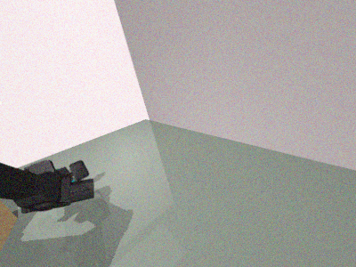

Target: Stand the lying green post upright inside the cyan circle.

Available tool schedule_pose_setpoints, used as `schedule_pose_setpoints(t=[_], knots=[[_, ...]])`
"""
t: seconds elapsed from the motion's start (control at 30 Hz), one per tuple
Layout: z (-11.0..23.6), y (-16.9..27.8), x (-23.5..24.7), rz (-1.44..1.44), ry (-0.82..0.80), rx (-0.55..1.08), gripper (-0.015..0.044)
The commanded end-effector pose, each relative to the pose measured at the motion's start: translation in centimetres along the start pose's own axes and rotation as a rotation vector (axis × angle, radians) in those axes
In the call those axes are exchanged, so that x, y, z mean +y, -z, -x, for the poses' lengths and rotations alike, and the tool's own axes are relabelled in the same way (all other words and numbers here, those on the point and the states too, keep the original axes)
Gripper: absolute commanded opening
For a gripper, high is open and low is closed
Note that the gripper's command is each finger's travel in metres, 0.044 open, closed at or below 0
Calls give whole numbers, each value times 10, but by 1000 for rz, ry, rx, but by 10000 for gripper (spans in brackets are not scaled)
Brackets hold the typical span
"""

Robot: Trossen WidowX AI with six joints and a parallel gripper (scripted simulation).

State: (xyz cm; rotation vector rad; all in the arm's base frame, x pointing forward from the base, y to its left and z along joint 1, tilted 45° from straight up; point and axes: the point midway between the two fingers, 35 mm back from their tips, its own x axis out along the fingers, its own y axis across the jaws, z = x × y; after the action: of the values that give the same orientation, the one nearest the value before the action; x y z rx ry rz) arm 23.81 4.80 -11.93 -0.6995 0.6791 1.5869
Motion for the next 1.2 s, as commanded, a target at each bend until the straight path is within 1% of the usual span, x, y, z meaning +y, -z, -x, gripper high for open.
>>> schedule_pose_setpoints(t=[0.0,0.2,0.67,0.7,0.8,1.17], knots=[[0,3,-2,6,1,2,23],[0,3,-2,6,1,2,23],[0,3,-2,6,1,2,390],[0,3,-2,6,1,2,400],[2,-8,-3,7,2,5,400],[9,-83,-2,17,6,2,400]])
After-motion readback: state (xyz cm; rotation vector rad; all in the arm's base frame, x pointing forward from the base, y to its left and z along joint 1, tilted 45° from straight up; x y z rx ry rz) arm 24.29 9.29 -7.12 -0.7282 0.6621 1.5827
